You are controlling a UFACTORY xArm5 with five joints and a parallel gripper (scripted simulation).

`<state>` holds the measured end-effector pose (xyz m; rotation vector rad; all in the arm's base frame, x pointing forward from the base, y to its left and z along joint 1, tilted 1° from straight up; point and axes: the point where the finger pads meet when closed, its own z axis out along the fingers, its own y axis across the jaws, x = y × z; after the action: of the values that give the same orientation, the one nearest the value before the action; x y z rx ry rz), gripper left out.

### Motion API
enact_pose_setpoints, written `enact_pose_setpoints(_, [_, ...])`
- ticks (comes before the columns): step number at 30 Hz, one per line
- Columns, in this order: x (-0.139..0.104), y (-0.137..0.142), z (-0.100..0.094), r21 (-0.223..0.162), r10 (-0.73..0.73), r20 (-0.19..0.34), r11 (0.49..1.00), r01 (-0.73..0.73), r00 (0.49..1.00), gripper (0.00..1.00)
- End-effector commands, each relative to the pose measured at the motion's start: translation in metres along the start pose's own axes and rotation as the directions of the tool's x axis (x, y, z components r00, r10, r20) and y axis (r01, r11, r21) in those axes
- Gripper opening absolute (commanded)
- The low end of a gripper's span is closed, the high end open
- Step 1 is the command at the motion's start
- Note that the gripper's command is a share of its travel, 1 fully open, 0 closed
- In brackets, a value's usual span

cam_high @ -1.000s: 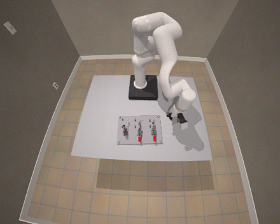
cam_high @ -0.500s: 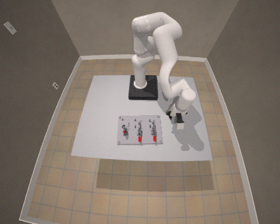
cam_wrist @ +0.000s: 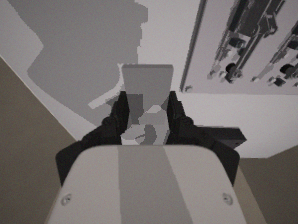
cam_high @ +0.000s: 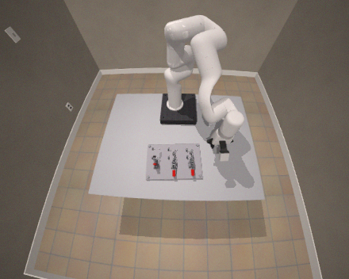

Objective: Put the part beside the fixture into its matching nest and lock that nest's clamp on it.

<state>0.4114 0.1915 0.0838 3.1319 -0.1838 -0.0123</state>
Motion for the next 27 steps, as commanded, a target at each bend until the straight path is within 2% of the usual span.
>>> enact_pose_setpoints(1, [0.000, -0.001, 0.000, 0.002, 0.000, -0.003, 1.000, 0.000, 1.000, 0.00])
enact_pose_setpoints(27, [-0.009, 0.000, 0.019, 0.002, 0.000, -0.003, 1.000, 0.000, 1.000, 0.00])
